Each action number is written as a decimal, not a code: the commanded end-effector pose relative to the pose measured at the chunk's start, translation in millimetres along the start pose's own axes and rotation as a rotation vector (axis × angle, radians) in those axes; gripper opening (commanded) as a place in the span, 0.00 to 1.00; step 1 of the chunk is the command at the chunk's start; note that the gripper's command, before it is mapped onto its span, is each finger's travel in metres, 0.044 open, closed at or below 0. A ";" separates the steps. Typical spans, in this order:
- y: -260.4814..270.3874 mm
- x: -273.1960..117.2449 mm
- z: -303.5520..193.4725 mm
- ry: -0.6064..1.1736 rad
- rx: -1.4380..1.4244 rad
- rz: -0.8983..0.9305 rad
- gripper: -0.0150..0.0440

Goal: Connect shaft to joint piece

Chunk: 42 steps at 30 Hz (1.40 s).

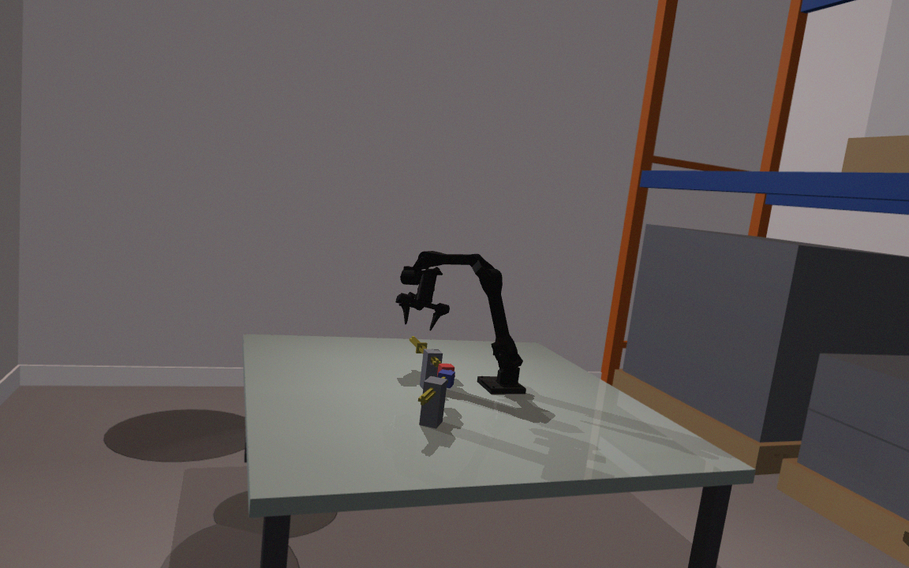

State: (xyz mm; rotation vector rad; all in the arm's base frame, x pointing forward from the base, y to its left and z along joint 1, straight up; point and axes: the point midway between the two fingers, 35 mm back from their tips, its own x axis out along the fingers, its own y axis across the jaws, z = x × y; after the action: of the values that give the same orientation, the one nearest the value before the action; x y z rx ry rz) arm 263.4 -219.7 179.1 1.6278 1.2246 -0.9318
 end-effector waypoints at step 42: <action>-11.0 81.0 31.3 -0.358 -0.064 -0.217 1.00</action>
State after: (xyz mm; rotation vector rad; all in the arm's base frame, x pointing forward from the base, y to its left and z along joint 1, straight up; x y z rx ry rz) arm 271.7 -222.7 98.0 1.2243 1.1738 -1.2357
